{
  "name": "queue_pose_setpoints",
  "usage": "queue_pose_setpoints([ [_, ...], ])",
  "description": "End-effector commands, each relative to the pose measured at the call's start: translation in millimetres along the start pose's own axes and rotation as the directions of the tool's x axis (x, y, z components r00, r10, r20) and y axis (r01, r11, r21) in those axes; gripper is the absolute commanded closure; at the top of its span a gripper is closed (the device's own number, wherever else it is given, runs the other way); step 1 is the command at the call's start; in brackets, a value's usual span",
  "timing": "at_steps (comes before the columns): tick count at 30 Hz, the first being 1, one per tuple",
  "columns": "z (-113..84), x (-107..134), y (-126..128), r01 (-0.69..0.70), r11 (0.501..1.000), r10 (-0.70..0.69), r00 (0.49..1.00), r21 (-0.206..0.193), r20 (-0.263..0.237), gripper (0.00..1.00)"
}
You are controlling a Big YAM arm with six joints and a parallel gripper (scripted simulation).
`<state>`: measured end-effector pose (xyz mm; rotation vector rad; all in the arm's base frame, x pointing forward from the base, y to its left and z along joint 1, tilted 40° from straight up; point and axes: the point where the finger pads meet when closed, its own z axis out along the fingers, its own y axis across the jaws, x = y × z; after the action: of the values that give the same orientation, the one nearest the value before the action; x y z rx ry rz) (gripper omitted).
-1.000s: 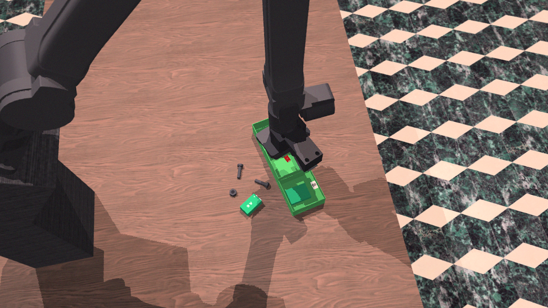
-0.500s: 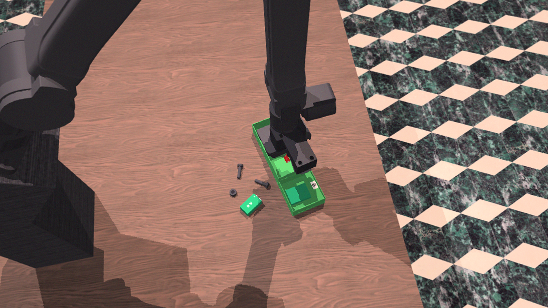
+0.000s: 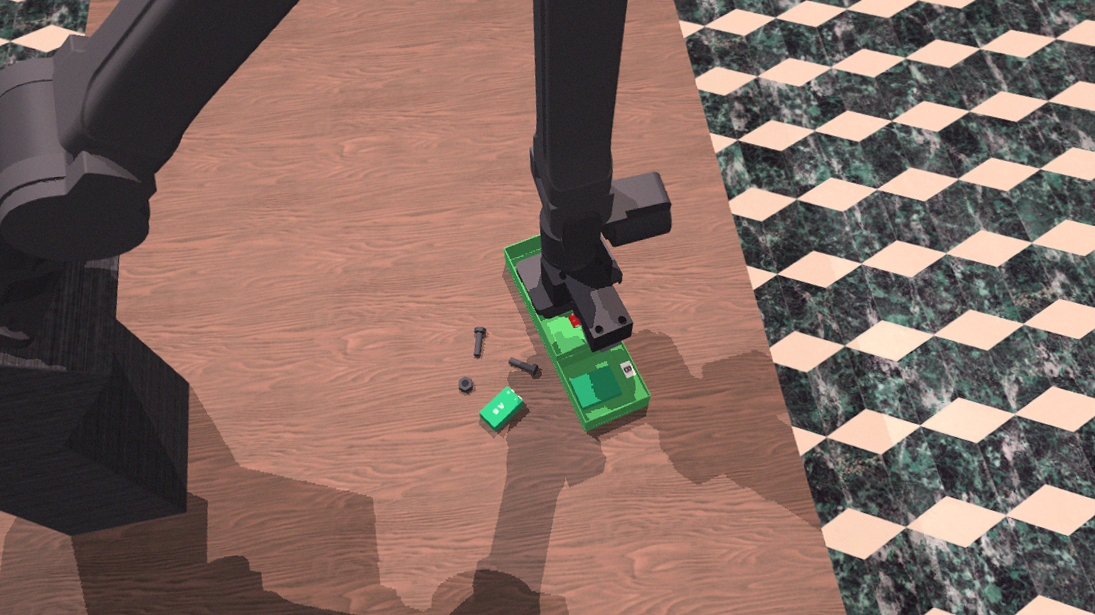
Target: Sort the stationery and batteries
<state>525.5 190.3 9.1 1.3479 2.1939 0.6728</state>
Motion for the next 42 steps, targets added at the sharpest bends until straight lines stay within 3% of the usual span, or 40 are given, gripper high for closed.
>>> queue_pose_setpoints([
  [1, 8.4, -7.7, -0.4, -0.022, 1.000, 0.022, 1.000, -0.003, 0.010, 0.96],
  [21, 44.1, -7.7, -2.1, -0.005, 1.000, 0.005, 1.000, -0.001, 0.009, 0.96],
  [34, 39.8, -6.8, -0.5, -0.001, 1.000, 0.001, 1.000, 0.007, 0.006, 0.96],
  [35, 37.1, -2.5, 2.3, -0.005, 1.000, 0.005, 1.000, -0.004, 0.003, 0.76],
  [42, 37.0, -2.8, 2.6, -0.005, 1.000, 0.005, 1.000, -0.004, 0.003, 0.76],
])
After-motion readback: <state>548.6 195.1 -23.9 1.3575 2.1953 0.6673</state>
